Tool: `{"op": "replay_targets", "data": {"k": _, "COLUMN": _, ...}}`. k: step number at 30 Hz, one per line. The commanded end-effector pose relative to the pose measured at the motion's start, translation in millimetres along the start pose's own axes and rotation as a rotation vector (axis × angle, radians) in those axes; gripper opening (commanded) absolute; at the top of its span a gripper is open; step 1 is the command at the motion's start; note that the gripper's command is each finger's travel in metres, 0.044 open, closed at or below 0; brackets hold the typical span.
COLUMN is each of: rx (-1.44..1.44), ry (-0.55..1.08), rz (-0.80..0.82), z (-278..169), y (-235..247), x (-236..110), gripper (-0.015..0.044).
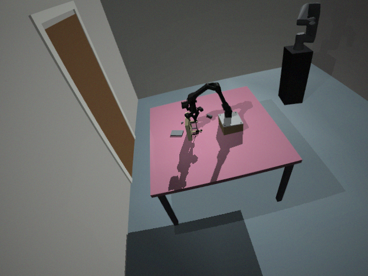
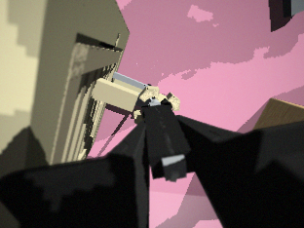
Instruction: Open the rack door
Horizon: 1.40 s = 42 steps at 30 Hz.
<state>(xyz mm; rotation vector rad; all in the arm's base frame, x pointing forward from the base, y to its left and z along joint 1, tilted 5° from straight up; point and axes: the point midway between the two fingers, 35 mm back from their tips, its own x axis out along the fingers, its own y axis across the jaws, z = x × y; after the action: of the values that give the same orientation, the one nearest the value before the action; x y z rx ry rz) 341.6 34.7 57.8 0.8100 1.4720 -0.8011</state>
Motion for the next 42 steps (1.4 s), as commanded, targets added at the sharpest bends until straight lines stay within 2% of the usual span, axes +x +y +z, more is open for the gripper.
{"op": "replay_targets", "data": {"k": 1, "rx": 0.186, "ry": 0.0, "rz": 0.0, "z": 0.4, "y": 0.1, "x": 0.5, "gripper": 0.0008}}
{"op": "replay_targets", "data": {"k": 15, "rx": 0.867, "ry": 0.0, "rz": 0.0, "z": 0.4, "y": 0.1, "x": 0.6, "gripper": 0.0008}}
{"op": "replay_targets", "data": {"k": 25, "rx": 0.9, "ry": 0.0, "rz": 0.0, "z": 0.4, "y": 0.1, "x": 0.6, "gripper": 0.0008}}
{"op": "replay_targets", "data": {"k": 35, "rx": 0.9, "ry": 0.0, "rz": 0.0, "z": 0.4, "y": 0.1, "x": 0.6, "gripper": 0.0271}}
{"op": "replay_targets", "data": {"k": 38, "rx": 0.867, "ry": 0.0, "rz": 0.0, "z": 0.4, "y": 0.1, "x": 0.6, "gripper": 0.028}}
{"op": "replay_targets", "data": {"k": 42, "rx": 0.678, "ry": 0.0, "rz": 0.0, "z": 0.4, "y": 0.1, "x": 0.6, "gripper": 0.028}}
